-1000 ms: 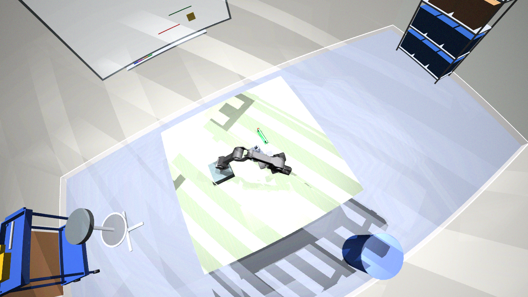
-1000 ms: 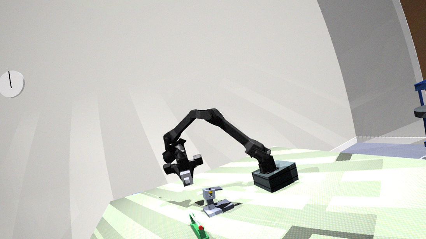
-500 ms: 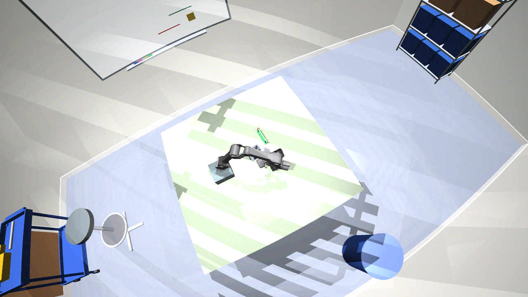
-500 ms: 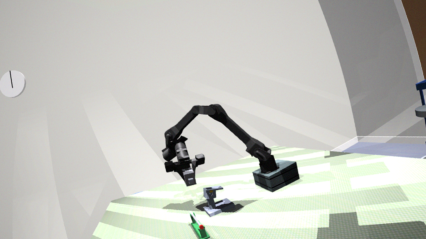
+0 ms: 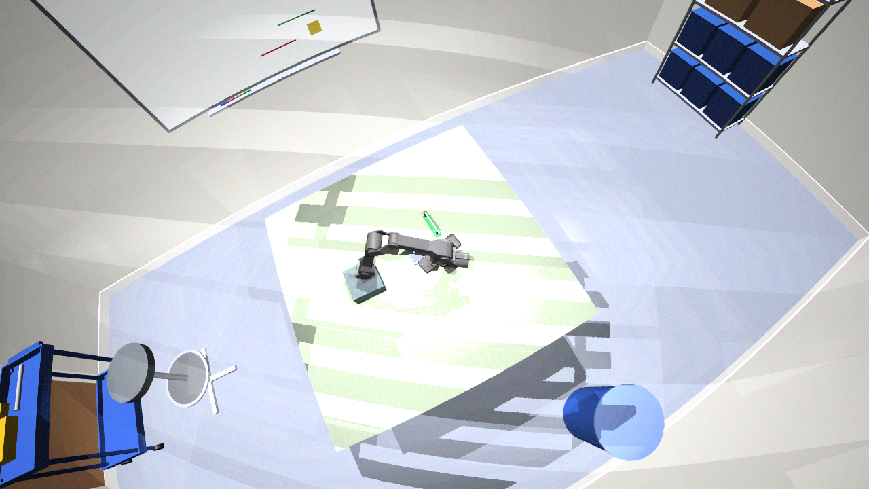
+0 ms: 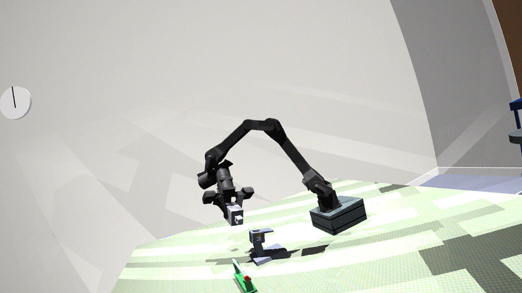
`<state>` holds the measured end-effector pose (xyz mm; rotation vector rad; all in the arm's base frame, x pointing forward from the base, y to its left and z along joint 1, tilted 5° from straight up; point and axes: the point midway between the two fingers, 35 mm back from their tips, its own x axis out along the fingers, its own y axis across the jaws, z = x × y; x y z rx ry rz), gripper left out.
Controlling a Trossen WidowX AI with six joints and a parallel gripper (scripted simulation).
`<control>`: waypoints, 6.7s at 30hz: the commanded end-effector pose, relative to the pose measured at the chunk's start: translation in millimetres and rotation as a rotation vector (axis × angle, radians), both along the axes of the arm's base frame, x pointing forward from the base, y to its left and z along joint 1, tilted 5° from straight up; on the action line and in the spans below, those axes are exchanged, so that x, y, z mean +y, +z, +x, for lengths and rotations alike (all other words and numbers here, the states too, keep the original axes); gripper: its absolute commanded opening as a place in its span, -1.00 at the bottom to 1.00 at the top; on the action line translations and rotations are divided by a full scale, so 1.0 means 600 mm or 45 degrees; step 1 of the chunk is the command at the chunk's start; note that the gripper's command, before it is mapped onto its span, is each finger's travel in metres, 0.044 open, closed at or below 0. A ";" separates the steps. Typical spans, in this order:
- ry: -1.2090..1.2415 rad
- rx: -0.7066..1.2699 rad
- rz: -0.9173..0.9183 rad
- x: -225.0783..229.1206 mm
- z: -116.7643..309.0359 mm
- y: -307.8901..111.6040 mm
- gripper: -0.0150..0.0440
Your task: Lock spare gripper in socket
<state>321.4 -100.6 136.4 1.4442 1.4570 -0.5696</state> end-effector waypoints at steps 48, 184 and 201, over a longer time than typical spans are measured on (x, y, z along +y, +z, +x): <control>0.699 -0.656 -0.717 0.116 -0.071 0.051 -0.49; 1.158 -1.381 -1.560 0.180 -0.110 -0.063 -0.31; 1.158 -1.381 -1.560 0.180 -0.110 -0.062 1.00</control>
